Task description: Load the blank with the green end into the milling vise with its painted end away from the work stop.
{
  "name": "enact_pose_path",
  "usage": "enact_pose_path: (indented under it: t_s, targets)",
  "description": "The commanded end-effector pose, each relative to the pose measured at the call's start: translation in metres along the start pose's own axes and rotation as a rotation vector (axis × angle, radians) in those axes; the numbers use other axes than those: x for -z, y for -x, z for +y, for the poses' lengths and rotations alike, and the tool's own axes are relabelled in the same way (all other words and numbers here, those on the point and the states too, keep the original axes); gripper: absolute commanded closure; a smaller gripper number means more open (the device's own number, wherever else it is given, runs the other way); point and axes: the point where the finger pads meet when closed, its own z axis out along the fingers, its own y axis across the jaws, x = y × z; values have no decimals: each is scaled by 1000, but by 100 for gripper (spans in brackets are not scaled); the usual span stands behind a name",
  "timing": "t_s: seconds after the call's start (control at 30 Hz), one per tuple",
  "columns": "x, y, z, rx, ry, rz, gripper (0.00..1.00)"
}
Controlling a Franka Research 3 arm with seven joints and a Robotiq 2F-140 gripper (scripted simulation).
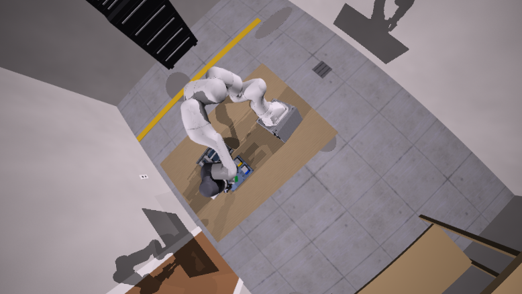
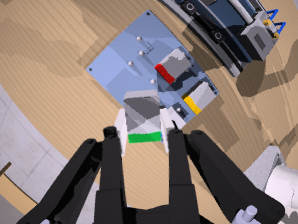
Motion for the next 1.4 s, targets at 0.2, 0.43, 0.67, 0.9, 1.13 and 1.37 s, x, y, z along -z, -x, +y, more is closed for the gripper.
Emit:
enact_pose_path:
  t_s: [0.2, 0.43, 0.67, 0.9, 1.13, 1.37]
  targets:
    - [3, 0, -3, 192, -13, -7, 100]
    - [3, 0, -3, 192, -13, -7, 100]
    - [0, 0, -1, 330, -5, -3, 100]
    - [0, 0, -1, 376, -6, -3, 100]
    - [-1, 0, 0, 368, 0, 0, 100]
    - [1, 1, -2, 552, -3, 0, 100]
